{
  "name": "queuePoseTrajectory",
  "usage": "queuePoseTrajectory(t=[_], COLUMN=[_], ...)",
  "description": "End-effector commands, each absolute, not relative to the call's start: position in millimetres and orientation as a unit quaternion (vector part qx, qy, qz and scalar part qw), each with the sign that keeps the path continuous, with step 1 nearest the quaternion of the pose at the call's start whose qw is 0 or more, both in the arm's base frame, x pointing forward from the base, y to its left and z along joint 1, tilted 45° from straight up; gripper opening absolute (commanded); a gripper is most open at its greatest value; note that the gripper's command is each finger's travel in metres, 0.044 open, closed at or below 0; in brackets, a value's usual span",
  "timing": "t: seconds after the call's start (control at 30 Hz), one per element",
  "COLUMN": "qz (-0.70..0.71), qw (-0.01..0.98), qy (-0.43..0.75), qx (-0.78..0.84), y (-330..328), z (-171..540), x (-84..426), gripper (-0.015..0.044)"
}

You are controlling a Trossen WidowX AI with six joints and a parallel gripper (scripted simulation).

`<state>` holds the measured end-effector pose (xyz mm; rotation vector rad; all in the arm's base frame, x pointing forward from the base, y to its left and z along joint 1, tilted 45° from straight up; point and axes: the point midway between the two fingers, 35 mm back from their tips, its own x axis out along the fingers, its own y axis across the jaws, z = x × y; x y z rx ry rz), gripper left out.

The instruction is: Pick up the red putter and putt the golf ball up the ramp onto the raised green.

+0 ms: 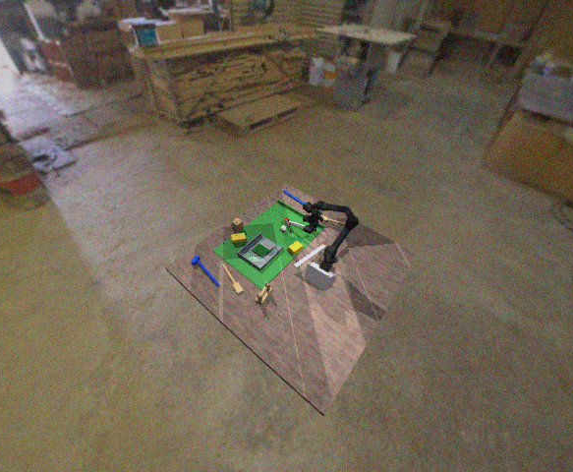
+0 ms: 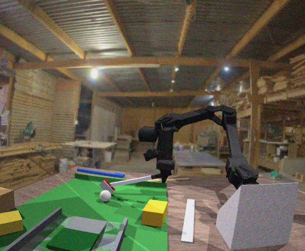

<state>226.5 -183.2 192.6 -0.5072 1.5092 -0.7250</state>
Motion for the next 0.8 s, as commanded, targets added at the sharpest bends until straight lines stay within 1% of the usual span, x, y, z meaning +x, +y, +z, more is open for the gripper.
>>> queuePoseTrajectory(t=[0.0, 0.27, 0.43, 0.6, 0.77], qz=[-0.320, -0.322, -0.315, -0.316, -0.317], qw=[0.646, 0.643, 0.647, 0.646, 0.646], qy=[0.657, 0.659, 0.661, 0.660, 0.659], qx=[-0.221, -0.221, -0.215, -0.218, -0.219], y=[-194, -191, -150, -103, -97], z=[203, 199, 155, 111, 106], x=[225, 225, 241, 242, 241], gripper=[0.0000, 0.0000, 0.0000, 0.0000, 0.0000])
